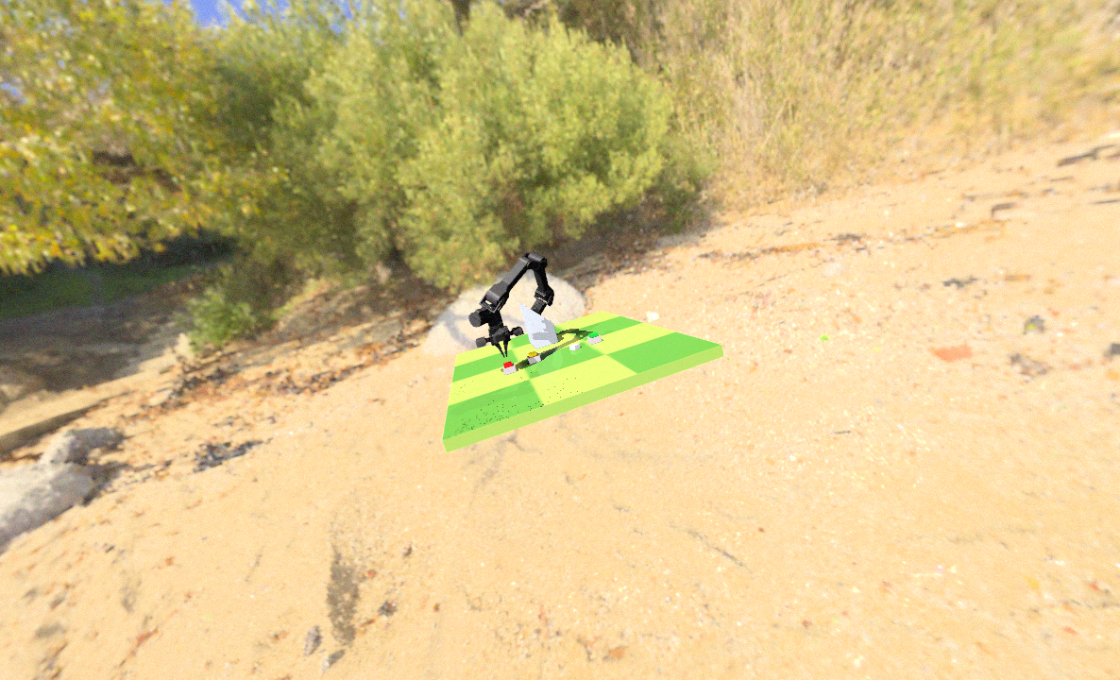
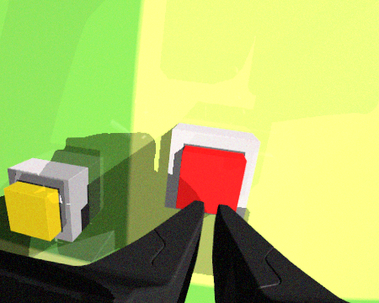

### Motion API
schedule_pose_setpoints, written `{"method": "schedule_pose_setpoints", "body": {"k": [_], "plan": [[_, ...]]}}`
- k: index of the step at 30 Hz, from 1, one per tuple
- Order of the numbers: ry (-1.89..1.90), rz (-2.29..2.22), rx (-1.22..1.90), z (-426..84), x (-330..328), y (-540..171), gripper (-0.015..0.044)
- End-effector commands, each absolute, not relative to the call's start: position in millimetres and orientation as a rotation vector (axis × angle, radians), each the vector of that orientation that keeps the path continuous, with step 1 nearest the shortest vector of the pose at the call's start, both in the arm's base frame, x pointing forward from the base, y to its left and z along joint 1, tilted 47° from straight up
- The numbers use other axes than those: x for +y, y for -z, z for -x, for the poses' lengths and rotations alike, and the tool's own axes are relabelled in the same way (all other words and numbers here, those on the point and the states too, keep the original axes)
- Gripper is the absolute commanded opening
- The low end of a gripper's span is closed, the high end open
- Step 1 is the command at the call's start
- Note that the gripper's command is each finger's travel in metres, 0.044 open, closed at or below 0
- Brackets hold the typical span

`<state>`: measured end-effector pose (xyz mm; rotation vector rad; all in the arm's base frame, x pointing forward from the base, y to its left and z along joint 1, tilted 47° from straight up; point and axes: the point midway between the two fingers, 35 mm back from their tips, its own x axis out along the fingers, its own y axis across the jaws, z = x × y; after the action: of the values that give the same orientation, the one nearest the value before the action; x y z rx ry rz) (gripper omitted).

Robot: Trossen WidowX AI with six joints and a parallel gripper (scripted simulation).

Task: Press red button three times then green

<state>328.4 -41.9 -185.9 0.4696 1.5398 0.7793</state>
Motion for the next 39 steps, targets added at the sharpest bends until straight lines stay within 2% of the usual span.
{"method": "schedule_pose_setpoints", "body": {"k": [1, 39], "plan": [[-0.778, -0.478, 1.537, -329, -41, 186, 0.002], [-0.779, -0.479, 1.536, -324, -17, 210, 0.002]]}}
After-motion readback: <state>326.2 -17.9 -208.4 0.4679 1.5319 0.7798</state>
